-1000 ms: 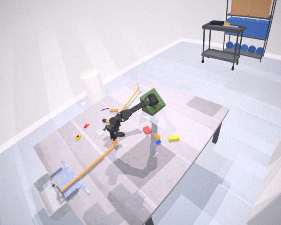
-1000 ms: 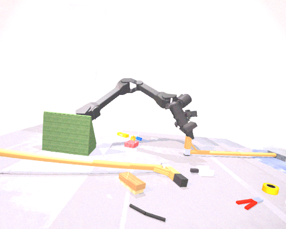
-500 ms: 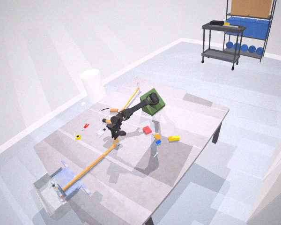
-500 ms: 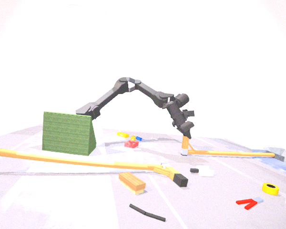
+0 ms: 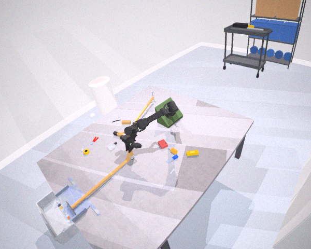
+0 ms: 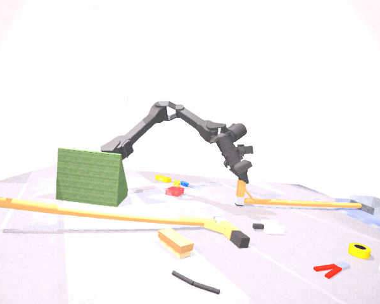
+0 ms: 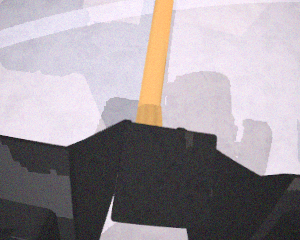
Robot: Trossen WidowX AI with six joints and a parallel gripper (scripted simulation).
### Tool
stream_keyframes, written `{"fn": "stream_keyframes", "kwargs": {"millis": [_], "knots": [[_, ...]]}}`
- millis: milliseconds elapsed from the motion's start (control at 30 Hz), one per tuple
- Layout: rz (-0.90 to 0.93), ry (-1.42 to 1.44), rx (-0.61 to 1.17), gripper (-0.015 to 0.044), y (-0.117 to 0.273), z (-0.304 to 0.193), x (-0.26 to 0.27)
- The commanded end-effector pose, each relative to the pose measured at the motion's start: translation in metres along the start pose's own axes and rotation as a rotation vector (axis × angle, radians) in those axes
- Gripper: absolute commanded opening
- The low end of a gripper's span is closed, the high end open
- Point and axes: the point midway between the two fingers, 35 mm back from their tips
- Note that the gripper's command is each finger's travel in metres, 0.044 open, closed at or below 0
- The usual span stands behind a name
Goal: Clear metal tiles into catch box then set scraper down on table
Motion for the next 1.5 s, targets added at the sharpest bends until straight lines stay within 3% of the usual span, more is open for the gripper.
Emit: {"fn": "stream_keyframes", "kwargs": {"millis": [0,1467], "knots": [[-0.001,0.009,-0.018,0.0,0.01,0.002,0.002],[-0.004,0.008,-0.021,0.0,0.052,-0.045,0.015]]}}
Point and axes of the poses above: the point midway between the two fingers, 35 mm back from their tips, its own y axis back along the fingers, its own x axis across the jaws, z = x × y, and after that the axes turned 13 degrees about y, right-handed
